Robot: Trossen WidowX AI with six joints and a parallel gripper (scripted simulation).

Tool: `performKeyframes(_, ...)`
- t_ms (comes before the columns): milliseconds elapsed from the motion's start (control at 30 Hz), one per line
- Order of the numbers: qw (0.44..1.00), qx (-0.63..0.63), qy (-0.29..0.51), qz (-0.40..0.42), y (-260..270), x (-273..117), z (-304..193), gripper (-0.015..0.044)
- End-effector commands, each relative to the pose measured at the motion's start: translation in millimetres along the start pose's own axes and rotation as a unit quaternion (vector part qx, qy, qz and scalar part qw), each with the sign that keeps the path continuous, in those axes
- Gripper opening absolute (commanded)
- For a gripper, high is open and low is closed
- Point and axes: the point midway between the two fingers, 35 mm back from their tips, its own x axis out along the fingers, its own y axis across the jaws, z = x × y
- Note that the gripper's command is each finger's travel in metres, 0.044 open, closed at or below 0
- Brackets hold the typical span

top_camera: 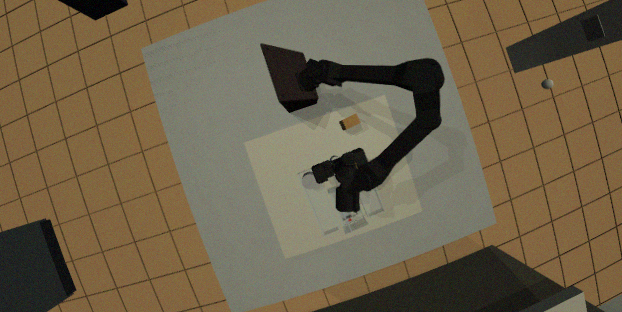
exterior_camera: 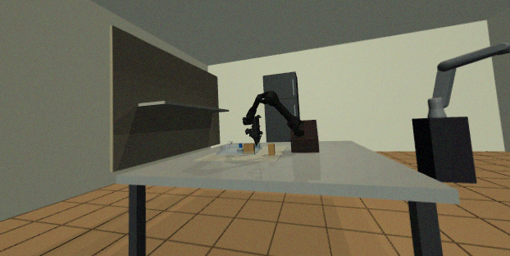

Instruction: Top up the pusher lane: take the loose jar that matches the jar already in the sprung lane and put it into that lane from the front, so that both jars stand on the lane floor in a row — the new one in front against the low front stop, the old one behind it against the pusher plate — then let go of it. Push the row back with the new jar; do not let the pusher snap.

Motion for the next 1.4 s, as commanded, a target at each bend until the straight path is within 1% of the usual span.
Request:
performKeyframes(0, 1.0, -0.008, -0.011, 0.0, 1, -4, 11, 0.0)
performKeyframes(1367, 1.0, -0.008, -0.012, 0.0, 3, -9, 28, 0.0)
